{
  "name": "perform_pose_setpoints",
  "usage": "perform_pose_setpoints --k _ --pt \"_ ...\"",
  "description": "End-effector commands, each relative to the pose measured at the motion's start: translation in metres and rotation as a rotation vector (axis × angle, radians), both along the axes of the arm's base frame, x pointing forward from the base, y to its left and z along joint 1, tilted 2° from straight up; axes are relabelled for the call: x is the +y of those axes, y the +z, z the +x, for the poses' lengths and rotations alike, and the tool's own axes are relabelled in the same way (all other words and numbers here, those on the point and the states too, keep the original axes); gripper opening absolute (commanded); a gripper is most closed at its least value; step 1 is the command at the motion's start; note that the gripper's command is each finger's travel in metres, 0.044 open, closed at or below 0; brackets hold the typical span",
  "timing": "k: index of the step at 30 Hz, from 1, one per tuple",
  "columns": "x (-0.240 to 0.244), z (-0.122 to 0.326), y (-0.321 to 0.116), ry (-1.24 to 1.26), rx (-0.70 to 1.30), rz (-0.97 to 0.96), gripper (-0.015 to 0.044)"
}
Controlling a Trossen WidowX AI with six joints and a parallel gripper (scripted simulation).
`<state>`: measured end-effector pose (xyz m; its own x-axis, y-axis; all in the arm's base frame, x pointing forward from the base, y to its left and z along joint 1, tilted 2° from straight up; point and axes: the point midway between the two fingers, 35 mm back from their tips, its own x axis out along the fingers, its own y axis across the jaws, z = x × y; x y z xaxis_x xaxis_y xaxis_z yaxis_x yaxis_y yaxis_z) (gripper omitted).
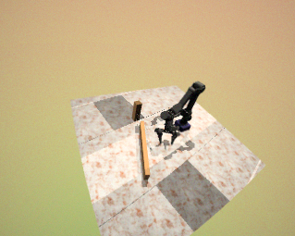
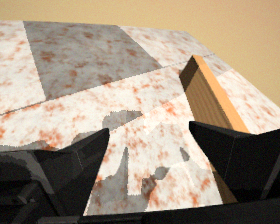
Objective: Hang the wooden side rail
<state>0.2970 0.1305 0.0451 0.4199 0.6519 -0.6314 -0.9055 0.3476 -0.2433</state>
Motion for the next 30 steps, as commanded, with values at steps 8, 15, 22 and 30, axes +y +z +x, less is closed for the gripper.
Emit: perform_pose_setpoints --k 8,15,22,30 --pt "-0.113 0.016 -0.005 -0.609 -0.044 0.056 0.044" --pt "-0.178 0.004 -0.001 -0.962 -0.104 0.127 0.044" --pt "-0.239 -0.027 0.008 -1.32 -0.2 0.231 0.044" --pt "-0.275 -0.058 0.017 -1.561 -0.298 0.311 0.044"
